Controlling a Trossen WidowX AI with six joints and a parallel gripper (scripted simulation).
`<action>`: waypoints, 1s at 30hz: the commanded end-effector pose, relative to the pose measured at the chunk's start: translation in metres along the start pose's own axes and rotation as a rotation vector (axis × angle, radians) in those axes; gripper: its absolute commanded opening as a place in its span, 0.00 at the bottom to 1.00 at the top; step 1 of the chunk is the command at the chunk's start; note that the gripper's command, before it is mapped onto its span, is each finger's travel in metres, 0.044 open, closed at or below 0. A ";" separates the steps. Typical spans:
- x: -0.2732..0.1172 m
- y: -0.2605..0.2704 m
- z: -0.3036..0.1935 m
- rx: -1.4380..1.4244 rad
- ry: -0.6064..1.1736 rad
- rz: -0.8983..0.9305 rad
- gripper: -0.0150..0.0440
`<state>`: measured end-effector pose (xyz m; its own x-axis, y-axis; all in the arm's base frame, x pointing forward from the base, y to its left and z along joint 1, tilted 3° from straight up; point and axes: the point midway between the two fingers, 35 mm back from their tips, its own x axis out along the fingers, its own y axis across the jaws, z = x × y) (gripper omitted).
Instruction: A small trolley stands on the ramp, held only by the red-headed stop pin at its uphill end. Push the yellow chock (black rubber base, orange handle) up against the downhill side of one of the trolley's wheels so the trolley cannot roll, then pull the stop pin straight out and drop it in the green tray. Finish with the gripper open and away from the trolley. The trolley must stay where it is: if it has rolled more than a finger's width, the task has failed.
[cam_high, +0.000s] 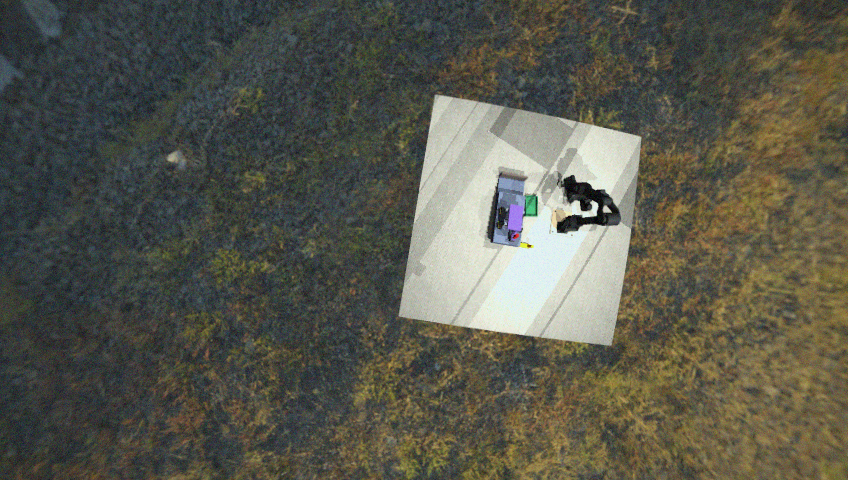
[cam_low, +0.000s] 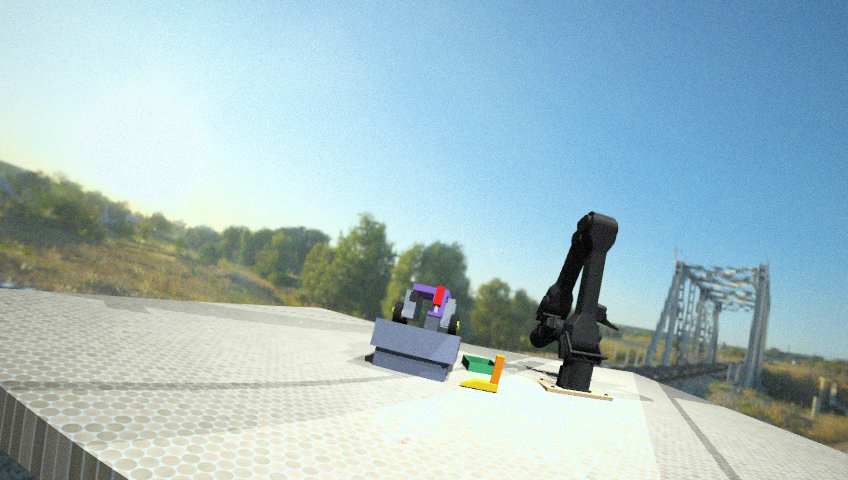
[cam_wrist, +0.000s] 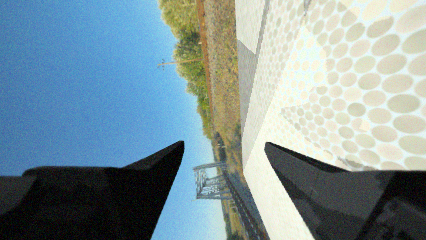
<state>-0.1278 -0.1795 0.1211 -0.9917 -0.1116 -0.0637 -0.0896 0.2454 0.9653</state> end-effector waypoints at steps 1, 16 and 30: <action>0.000 0.000 0.000 0.002 0.001 -0.002 0.89; -0.068 -0.024 -0.058 0.342 0.157 -0.335 0.58; -0.192 -0.033 -0.096 0.610 0.264 -0.856 0.58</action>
<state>0.0454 -0.2574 0.1210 -0.6273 -0.6096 -0.4847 -0.7770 0.4480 0.4422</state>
